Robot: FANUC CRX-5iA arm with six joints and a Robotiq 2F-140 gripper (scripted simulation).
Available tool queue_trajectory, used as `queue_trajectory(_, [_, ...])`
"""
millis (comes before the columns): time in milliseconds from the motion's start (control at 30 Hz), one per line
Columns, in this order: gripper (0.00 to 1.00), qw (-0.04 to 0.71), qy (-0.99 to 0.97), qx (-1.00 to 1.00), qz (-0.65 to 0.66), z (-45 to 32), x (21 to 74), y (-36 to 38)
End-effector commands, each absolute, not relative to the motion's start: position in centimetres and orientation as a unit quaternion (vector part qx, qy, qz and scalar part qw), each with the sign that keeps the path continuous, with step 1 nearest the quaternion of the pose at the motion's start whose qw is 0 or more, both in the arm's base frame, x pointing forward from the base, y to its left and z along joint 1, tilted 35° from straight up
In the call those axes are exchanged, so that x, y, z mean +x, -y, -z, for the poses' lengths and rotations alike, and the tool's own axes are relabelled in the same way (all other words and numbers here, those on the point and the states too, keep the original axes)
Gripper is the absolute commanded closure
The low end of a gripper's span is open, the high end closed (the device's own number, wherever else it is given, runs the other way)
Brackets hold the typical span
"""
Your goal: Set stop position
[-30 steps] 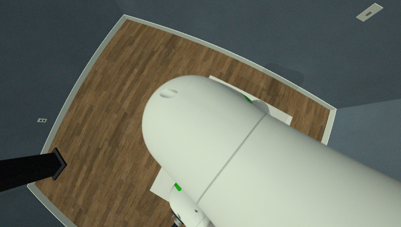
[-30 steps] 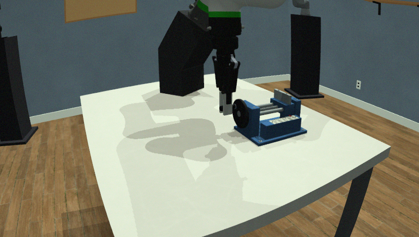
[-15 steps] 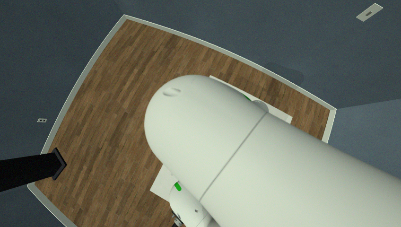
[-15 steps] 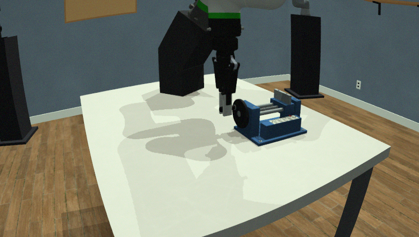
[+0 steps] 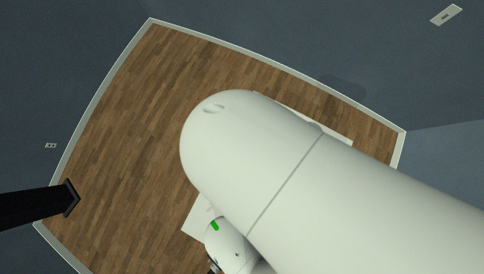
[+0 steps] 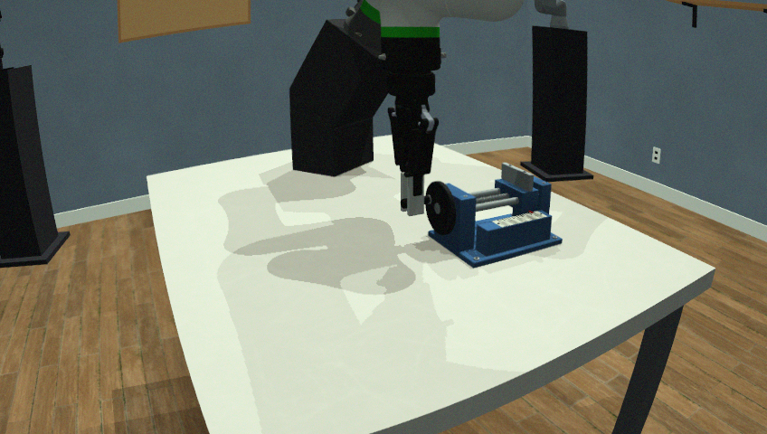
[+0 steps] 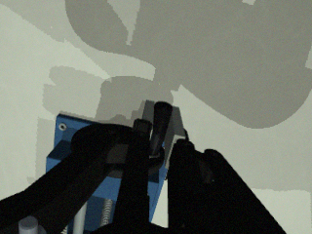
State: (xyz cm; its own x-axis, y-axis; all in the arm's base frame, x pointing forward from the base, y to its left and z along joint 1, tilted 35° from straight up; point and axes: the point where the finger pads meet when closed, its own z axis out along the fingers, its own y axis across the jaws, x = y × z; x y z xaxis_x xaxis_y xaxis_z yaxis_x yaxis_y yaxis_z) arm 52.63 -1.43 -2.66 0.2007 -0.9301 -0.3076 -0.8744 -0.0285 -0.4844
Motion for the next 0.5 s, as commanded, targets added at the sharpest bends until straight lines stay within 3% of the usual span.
queue_trajectory(0, [0.96,0.297,-0.63,-0.716,0.047,2.8,52.68,1.4])
queue_trajectory(467, [0.96,0.297,-0.63,-0.716,0.047,3.53,53.06,1.07])
